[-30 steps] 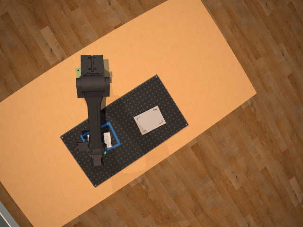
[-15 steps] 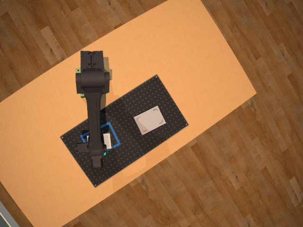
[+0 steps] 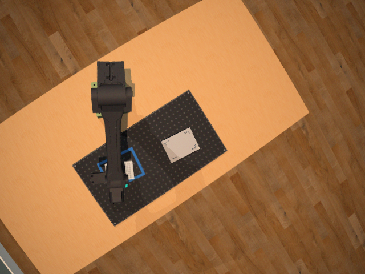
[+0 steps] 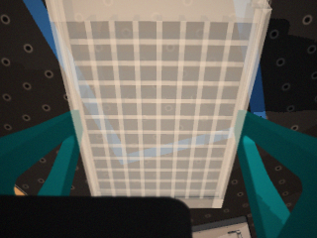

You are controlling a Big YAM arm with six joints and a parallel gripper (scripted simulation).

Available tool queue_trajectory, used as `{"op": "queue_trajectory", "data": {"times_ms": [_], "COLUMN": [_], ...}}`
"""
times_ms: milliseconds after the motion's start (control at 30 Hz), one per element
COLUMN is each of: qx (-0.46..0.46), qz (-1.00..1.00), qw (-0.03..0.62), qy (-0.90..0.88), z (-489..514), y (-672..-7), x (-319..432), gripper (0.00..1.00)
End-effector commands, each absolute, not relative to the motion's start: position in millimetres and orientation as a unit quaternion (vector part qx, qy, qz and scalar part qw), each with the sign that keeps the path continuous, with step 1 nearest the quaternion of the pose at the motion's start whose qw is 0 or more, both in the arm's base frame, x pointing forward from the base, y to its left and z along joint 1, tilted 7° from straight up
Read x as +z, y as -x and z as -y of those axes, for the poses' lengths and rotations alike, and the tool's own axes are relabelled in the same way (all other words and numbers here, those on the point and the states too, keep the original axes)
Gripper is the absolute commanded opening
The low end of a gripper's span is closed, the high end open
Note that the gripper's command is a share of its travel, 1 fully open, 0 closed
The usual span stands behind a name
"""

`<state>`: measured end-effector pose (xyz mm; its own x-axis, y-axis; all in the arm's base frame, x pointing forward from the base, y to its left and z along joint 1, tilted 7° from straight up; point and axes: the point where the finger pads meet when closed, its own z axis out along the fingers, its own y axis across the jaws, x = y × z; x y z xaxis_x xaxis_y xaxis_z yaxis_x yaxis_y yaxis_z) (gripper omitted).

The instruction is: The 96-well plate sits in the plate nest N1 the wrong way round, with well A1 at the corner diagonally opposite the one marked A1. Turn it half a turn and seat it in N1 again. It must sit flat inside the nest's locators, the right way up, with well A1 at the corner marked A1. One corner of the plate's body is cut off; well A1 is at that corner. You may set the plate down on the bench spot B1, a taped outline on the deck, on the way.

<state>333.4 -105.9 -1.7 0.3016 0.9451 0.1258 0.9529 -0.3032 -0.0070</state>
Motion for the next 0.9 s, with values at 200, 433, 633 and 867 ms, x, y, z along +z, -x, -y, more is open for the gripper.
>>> {"op": "queue_trajectory", "data": {"times_ms": [200,433,633,867], "qx": [-0.057,-0.064,-0.062,-0.064], "qz": [0.688,0.743,0.808,0.871], "qw": [0.028,0.014,0.017,0.01], "qy": [0.723,0.666,0.586,0.488], "z": [80,68,43,20], "y": [-337,-347,-338,-338], "x": [12,21,18,22], "gripper": [0.0,0.0,0.0,0.0]}}
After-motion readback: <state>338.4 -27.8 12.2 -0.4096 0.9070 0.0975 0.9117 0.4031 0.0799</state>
